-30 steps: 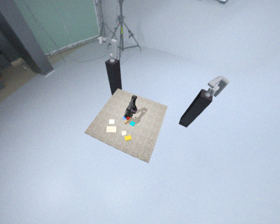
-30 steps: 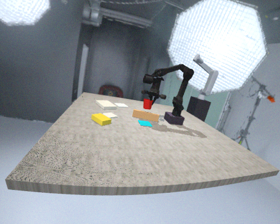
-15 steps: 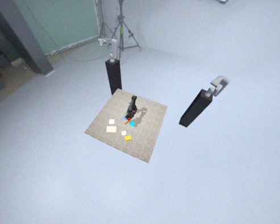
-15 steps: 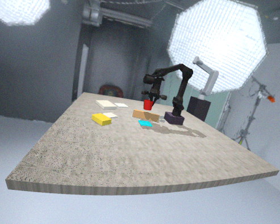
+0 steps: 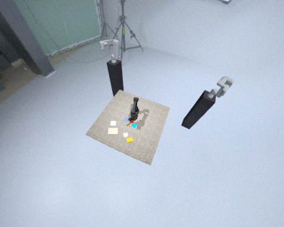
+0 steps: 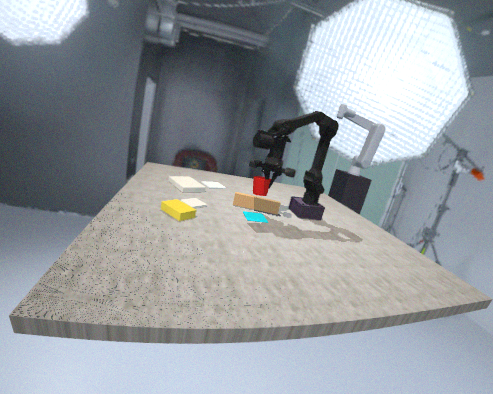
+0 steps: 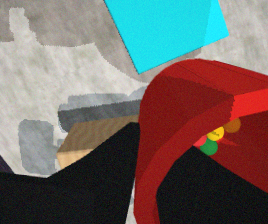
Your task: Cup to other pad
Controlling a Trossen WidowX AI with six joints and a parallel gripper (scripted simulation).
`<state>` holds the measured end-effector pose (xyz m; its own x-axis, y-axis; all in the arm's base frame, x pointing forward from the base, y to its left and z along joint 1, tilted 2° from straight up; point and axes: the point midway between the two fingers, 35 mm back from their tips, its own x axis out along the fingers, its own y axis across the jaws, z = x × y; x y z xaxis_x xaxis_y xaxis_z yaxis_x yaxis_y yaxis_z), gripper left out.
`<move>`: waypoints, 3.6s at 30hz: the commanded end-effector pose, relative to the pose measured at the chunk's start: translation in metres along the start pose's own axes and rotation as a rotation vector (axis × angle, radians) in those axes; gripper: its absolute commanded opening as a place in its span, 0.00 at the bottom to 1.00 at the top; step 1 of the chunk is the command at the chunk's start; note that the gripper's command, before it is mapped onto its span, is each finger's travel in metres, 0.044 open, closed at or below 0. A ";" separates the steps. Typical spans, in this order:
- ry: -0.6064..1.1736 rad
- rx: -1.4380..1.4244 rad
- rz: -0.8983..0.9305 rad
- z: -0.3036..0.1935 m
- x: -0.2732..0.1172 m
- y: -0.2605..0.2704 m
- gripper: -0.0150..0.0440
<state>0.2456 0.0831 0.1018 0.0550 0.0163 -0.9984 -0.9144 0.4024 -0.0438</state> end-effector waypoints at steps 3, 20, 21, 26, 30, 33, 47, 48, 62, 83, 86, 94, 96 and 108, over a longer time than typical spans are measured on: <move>0.001 0.001 -0.003 0.011 -0.001 0.003 0.25; -0.003 0.001 -0.002 0.046 -0.003 0.015 0.25; -0.003 0.001 -0.002 0.048 -0.003 0.016 0.25; -0.003 0.001 -0.001 0.055 -0.002 0.018 0.25; -0.003 0.001 -0.001 0.055 0.001 0.018 0.25; -0.003 0.001 -0.001 0.055 0.006 0.018 0.25; -0.004 0.001 -0.001 0.057 0.027 0.018 0.25; -0.004 0.001 -0.001 0.057 0.029 0.018 0.25; -0.004 0.001 -0.001 0.058 0.051 0.019 0.25; -0.008 -0.002 0.001 0.059 0.075 0.020 0.25; -0.008 -0.002 0.001 0.059 0.075 0.020 0.25; -0.008 -0.002 0.001 0.059 0.075 0.020 0.34; -0.008 -0.002 0.001 0.059 0.075 0.020 0.43; -0.007 -0.002 0.000 0.060 0.066 0.019 0.47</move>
<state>0.2548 0.1457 0.0328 0.0546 0.0218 -0.9983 -0.9155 0.4003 -0.0414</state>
